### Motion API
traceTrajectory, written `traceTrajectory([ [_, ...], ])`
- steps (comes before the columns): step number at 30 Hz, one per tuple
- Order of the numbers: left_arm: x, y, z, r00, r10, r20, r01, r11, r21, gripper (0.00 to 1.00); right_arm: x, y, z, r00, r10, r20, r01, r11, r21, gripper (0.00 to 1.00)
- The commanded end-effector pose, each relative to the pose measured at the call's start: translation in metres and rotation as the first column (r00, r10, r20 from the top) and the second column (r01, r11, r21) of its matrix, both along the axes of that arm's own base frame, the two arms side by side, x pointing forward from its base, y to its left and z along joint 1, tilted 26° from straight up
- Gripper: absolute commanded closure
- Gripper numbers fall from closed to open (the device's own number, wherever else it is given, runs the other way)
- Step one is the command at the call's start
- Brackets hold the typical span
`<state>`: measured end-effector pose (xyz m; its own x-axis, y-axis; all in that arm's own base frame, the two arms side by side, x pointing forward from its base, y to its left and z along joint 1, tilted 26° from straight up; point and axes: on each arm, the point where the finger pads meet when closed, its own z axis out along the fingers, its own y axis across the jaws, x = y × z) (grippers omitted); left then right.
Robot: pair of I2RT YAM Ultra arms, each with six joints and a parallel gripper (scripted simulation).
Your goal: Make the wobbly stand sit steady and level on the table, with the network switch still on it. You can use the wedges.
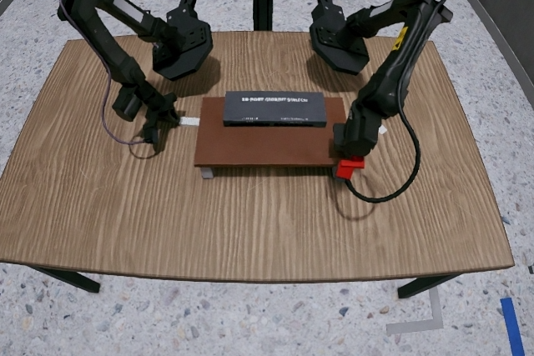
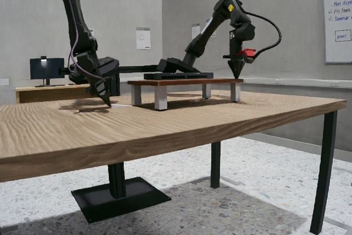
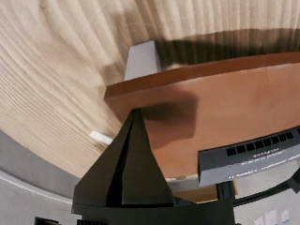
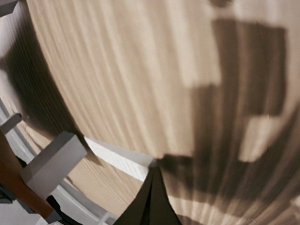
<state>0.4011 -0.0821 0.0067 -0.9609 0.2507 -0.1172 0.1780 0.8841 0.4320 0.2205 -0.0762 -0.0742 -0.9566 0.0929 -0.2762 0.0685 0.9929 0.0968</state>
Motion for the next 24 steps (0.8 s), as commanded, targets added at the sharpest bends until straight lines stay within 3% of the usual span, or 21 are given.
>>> traceTrajectory([
  [1, 0.008, -0.012, 0.001, 1.000, -0.020, 0.024, 0.020, 1.000, -0.020, 1.00, -0.002, 0.007, -0.005, 1.000, 0.006, -0.002, -0.006, 1.000, 0.005, 1.00],
  [9, 0.008, -0.012, 0.001, 1.000, -0.020, 0.024, 0.020, 1.000, -0.020, 1.00, 0.003, 0.007, -0.002, 1.000, 0.004, 0.013, -0.004, 1.000, -0.006, 1.00],
  [10, 0.008, -0.012, 0.001, 1.000, -0.020, 0.024, 0.020, 1.000, -0.020, 1.00, -0.011, 0.013, -0.010, 1.000, 0.005, -0.024, -0.005, 1.000, 0.008, 1.00],
  [14, 0.008, -0.012, 0.001, 1.000, -0.020, 0.024, 0.020, 1.000, -0.020, 1.00, -0.005, 0.013, -0.004, 1.000, 0.004, 0.005, -0.004, 1.000, -0.002, 1.00],
  [15, 0.008, -0.012, 0.001, 1.000, -0.020, 0.024, 0.020, 1.000, -0.020, 1.00, 0.009, 0.006, 0.002, 0.999, 0.004, 0.035, -0.004, 1.000, -0.019, 1.00],
  [18, 0.008, -0.012, 0.001, 1.000, -0.020, 0.024, 0.020, 1.000, -0.020, 1.00, -0.009, 0.016, -0.009, 1.000, 0.004, -0.017, -0.004, 1.000, 0.005, 1.00],
  [24, 0.008, -0.012, 0.001, 1.000, -0.020, 0.024, 0.020, 1.000, -0.020, 1.00, 0.012, 0.012, 0.003, 0.999, 0.015, 0.046, -0.015, 1.000, -0.005, 1.00],
])
